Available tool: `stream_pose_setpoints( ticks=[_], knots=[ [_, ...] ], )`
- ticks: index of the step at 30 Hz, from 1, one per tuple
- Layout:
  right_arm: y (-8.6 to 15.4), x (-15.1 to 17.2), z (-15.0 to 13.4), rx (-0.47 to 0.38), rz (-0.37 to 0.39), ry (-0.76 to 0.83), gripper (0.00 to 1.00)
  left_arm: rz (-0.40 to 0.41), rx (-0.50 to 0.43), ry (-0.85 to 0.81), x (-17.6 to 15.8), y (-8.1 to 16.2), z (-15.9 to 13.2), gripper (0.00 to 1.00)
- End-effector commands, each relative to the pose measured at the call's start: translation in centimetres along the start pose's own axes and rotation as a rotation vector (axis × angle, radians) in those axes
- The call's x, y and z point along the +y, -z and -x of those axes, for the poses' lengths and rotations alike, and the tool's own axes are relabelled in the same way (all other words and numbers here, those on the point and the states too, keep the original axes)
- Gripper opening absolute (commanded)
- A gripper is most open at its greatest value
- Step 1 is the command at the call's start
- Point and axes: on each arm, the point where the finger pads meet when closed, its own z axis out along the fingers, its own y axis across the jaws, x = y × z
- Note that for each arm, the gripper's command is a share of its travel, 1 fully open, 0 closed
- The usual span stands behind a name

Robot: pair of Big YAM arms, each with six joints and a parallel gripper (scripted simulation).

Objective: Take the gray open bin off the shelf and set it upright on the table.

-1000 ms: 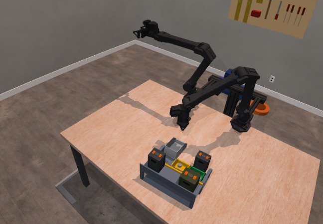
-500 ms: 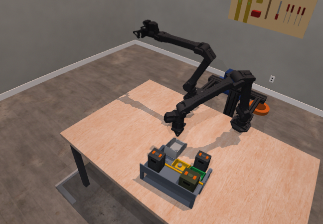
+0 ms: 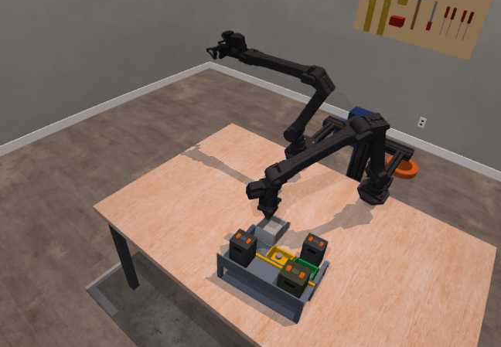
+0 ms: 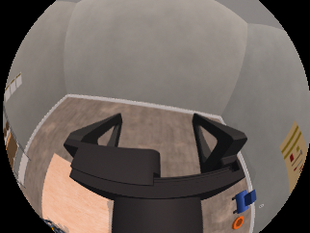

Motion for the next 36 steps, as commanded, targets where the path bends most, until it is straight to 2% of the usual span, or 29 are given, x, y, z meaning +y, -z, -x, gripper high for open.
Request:
stream_pose_setpoints(
  ticks=[1, 5, 15, 36],
  knots=[
    [0.6, -0.7, 1.1, -0.030, -0.015, -0.009, 1.00, 0.021, -0.021, -0.010, 2.7, 1.3, 0.7, 0.00],
    [0.6, -0.7, 1.1, -0.030, -0.015, -0.009, 1.00, 0.033, -0.034, -0.029, 2.6, 2.4, 1.7, 0.00],
    [0.6, -0.7, 1.1, -0.030, -0.015, -0.009, 1.00, 0.022, -0.024, -0.026, 2.7, 1.5, 1.4, 0.00],
    [0.6, -0.7, 1.1, -0.030, -0.015, -0.009, 1.00, 0.022, -0.026, -0.022, 3.2, 1.6, 0.9, 0.00]
  ],
)
